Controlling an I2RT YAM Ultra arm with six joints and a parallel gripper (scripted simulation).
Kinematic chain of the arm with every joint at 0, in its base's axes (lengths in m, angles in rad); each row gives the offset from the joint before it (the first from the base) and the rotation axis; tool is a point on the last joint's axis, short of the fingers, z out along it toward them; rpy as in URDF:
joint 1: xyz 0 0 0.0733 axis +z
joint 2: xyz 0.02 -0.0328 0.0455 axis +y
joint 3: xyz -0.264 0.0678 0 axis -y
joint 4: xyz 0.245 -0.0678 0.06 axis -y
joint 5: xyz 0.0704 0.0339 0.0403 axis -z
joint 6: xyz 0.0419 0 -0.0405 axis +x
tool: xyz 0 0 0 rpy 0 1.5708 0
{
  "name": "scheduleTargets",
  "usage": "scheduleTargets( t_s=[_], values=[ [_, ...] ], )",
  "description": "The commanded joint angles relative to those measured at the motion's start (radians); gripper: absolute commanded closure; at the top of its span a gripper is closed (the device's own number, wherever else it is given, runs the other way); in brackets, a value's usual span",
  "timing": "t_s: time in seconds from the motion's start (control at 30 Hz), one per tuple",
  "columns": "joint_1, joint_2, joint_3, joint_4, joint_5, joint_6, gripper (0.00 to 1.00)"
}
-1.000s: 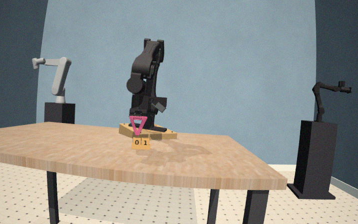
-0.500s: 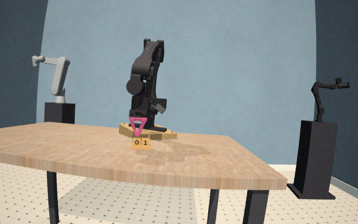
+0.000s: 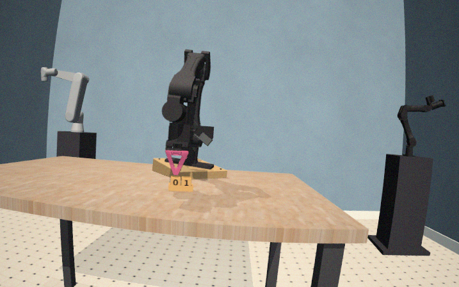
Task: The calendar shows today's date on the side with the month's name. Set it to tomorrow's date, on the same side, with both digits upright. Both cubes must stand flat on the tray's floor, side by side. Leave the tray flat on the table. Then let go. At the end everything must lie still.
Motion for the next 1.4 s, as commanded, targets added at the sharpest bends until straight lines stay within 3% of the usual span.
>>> scheduleTargets(
  t_s=[0.0,1.37],
  values=[
    [0.005,0.004,-0.002,-0.002,-0.004,0.004,0.55],
    [0.007,-0.009,-0.007,-0.003,-0.004,0.006,0.55]
  ],
)
